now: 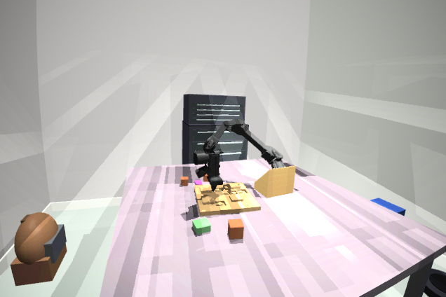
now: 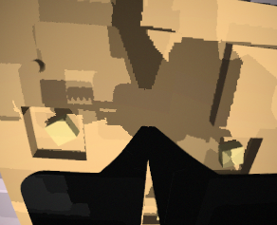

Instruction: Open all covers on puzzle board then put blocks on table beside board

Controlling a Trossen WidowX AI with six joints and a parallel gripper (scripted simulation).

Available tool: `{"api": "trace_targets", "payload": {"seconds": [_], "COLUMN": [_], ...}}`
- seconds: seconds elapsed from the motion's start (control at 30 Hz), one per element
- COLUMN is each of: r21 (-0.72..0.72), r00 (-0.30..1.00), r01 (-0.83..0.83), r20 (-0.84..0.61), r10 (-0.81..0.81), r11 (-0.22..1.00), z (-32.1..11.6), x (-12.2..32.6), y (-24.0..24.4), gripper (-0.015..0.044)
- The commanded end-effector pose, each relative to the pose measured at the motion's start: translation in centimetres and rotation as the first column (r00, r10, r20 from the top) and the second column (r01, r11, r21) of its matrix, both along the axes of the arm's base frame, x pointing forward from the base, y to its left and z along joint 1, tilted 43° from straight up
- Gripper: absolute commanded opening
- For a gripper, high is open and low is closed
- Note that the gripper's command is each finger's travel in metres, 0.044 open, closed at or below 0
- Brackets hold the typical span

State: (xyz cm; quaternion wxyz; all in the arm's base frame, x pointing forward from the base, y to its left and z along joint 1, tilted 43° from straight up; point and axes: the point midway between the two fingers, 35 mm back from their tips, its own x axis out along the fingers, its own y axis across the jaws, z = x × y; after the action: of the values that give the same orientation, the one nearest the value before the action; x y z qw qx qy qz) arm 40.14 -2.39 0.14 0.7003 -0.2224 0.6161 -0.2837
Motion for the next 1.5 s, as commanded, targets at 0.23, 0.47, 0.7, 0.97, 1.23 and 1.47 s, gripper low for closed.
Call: {"api": "trace_targets", "payload": {"seconds": [0.23, 0.47, 0.7, 0.97, 1.23, 1.47], "r21": [-0.001, -0.002, -0.002, -0.003, -0.004, -0.004], "r00": [1.0, 1.0, 1.0, 1.0, 1.0, 1.0], "r01": [0.007, -0.001, -0.005, -0.009, -0.013, -0.016], "r20": [0.005, -0.002, -0.007, -0.014, -0.02, -0.025], "r10": [-0.007, 0.001, 0.005, 0.009, 0.013, 0.015], "r11": [1.0, 1.0, 1.0, 1.0, 1.0, 1.0], "z": [1.1, 1.5, 2.4, 3.0, 3.1, 2.8], "x": [0.0, -1.3, -4.8, -9.1, -13.6, -16.8], "y": [0.8, 0.9, 0.7, 0.2, -0.4, -0.9], "gripper": [0.0, 0.0, 0.0, 0.0, 0.0, 0.0]}}
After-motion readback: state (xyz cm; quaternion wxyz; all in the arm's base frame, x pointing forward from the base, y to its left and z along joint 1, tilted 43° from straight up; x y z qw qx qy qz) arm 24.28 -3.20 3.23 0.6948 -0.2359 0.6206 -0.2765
